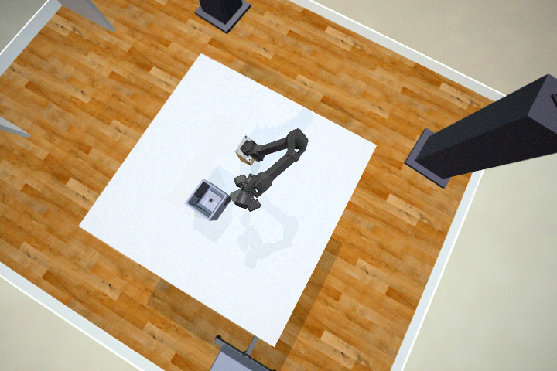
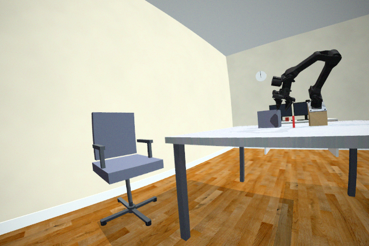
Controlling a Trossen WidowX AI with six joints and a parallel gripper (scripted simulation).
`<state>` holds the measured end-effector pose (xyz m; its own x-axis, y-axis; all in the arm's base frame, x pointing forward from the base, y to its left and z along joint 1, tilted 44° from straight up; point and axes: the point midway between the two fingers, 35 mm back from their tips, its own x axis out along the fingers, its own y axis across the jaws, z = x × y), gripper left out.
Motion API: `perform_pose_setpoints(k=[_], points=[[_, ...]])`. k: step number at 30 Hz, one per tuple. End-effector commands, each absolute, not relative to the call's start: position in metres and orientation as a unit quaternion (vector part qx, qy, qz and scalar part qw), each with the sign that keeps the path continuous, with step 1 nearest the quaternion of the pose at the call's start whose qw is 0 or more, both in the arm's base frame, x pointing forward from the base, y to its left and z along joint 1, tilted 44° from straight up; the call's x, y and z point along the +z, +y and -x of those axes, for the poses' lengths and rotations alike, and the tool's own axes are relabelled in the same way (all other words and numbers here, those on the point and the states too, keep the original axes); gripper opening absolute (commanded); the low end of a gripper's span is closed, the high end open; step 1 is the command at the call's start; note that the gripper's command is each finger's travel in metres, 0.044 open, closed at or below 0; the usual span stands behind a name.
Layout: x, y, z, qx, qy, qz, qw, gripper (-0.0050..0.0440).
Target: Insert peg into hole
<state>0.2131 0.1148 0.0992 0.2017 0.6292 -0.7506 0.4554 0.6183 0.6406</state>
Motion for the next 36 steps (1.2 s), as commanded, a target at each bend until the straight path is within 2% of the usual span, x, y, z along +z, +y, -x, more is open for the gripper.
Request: perform_pose_setpoints(k=[1,11,36], points=[[0.099,0.107,-0.204,0.048,0.653,-0.436,0.617,0.044],[0.111,0.085,-0.155,-0.025,0.742,-0.476,0.472,0.044],[0.073,0.121,-0.149,-0.026,0.743,-0.477,0.468,0.044]])
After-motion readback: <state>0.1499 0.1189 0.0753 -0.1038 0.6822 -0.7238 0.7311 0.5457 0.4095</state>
